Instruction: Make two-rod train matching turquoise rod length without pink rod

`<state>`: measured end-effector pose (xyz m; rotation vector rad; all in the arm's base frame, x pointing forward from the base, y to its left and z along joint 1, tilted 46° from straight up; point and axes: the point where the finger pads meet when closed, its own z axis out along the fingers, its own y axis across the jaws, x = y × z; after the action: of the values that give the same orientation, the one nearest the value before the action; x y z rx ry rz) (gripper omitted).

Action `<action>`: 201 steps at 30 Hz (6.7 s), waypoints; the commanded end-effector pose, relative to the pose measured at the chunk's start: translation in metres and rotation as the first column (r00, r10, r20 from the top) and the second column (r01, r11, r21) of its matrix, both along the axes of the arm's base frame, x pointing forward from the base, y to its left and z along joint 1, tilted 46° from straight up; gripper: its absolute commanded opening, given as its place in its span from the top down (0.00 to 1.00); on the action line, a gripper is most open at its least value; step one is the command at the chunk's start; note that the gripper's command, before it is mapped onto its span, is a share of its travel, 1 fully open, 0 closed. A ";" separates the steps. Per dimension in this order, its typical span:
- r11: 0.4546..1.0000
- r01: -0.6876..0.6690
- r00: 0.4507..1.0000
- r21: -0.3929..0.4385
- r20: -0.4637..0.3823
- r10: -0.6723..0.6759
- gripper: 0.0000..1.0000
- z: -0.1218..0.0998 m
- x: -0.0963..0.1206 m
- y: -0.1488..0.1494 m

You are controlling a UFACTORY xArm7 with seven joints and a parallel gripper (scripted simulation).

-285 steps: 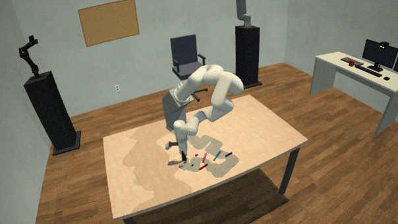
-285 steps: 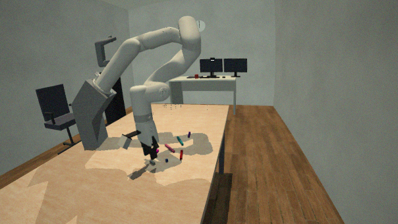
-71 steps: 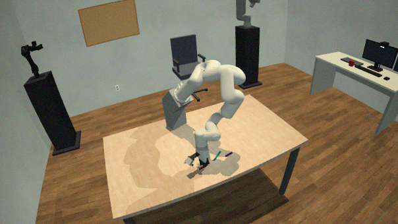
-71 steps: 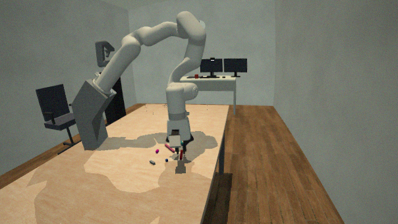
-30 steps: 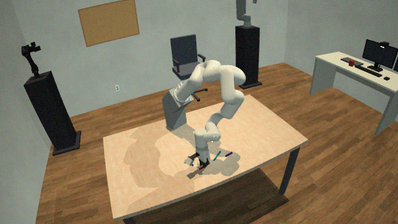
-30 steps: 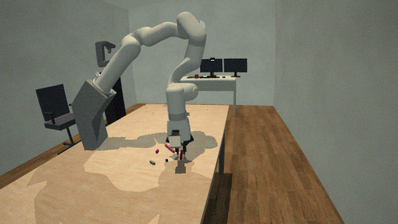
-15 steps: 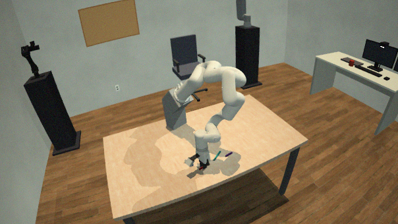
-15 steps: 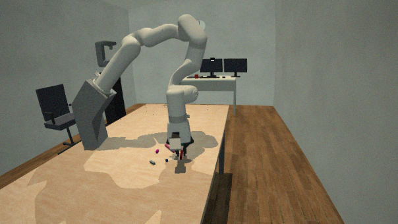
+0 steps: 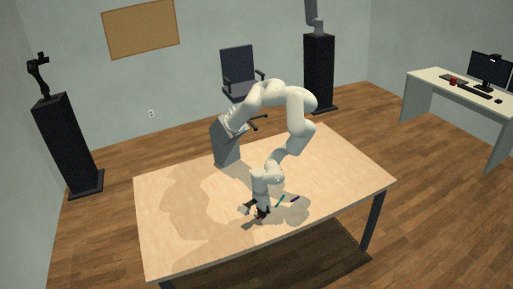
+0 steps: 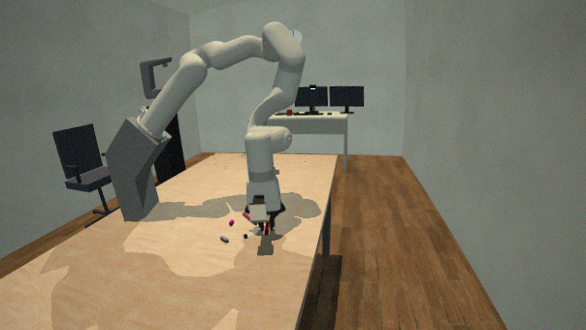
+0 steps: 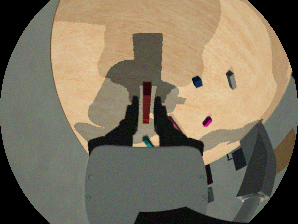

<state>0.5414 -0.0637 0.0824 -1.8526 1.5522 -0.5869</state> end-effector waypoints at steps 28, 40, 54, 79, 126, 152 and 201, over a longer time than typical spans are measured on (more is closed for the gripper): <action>1.000 0.002 1.000 0.000 0.001 -0.002 0.96 0.001 0.000 -0.001; 1.000 0.002 1.000 0.000 0.001 -0.002 0.96 0.001 0.000 -0.001; 1.000 0.002 1.000 0.000 0.001 -0.002 0.96 0.001 0.000 -0.001; 1.000 0.002 1.000 0.000 0.001 -0.002 0.96 0.064 -0.064 -0.018; 0.664 -0.478 0.821 -0.574 -0.024 0.570 0.96 0.006 -0.111 -0.118; 0.660 -0.480 0.819 -0.577 -0.025 0.574 0.96 -0.003 -0.103 -0.116; 0.660 -0.480 0.819 -0.577 -0.025 0.574 0.96 -0.058 -0.050 -0.102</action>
<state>0.4921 -0.1639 0.0233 -2.4857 0.6704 -0.9451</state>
